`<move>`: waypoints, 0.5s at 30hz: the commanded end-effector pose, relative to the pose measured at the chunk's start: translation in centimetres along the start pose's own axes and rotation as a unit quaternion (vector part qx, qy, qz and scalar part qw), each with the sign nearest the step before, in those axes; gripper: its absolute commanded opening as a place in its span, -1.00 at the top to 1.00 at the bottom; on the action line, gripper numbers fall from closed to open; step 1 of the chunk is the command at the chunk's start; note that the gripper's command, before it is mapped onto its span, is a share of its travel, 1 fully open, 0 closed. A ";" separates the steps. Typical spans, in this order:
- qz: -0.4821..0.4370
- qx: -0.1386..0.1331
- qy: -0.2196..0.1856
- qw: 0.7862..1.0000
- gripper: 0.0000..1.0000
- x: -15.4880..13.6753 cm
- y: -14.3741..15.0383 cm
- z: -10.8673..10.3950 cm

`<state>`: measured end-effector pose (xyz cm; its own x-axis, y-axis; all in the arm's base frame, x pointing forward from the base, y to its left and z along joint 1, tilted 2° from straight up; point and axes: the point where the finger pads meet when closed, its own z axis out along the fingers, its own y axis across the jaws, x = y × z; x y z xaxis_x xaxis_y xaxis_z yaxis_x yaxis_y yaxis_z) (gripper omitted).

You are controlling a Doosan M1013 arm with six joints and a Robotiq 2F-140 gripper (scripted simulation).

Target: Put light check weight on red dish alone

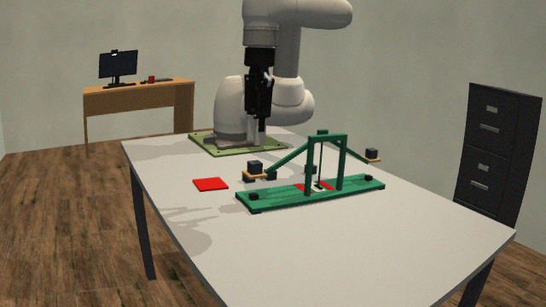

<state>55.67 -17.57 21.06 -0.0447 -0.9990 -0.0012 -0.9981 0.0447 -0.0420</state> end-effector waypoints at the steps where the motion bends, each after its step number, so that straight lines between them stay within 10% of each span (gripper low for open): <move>1: 0.000 0.000 0.000 1.000 0.30 0.0 0.0 0.4; 15: 0.000 0.000 0.000 1.000 0.30 0.0 0.0 2.3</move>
<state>55.75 -17.57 19.15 -0.0447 -0.9990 -0.0012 -0.9981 0.0447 -0.0419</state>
